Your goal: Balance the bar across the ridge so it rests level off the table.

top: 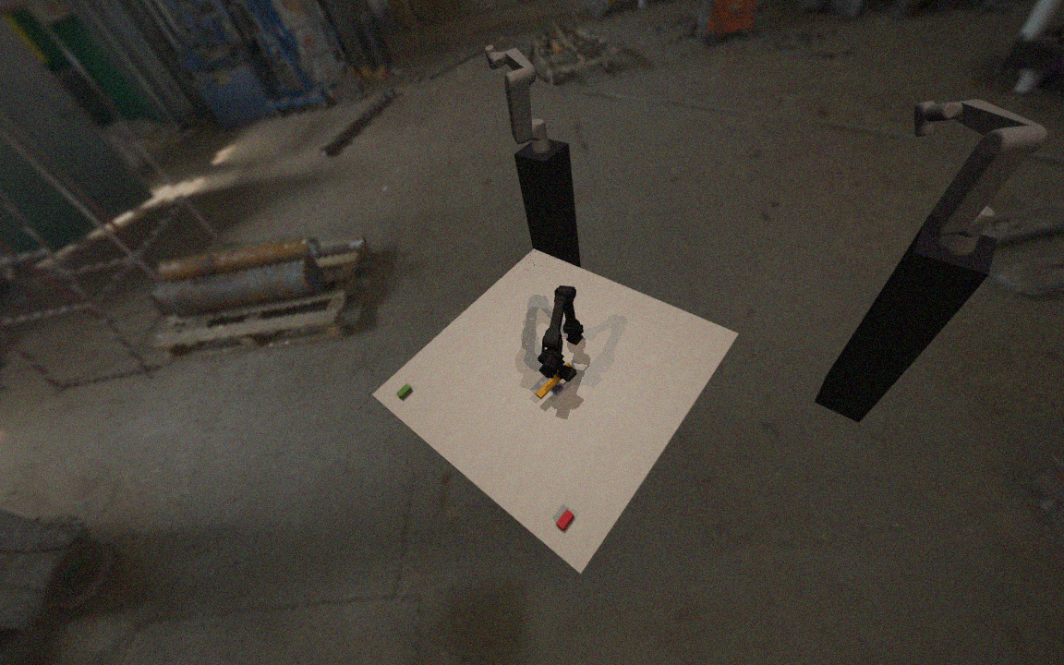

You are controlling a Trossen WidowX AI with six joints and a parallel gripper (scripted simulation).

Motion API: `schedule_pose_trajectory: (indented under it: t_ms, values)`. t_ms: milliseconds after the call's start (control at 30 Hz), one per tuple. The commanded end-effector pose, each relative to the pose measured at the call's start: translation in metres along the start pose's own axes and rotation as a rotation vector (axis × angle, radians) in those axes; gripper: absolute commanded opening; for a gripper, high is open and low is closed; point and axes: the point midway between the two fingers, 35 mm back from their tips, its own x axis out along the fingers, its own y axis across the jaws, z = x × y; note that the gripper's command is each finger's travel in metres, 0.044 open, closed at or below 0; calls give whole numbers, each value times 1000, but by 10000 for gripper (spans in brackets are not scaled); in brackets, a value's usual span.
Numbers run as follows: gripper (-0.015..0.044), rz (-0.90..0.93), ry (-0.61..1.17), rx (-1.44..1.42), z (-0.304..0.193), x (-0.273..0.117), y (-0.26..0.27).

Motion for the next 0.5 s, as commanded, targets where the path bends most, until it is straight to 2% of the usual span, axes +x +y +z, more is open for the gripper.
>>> schedule_pose_trajectory:
  t_ms: [0,467]
  values:
    - [0,-2,9,3,-2,8,-1]
    - [0,-2,9,3,-2,10,-1]
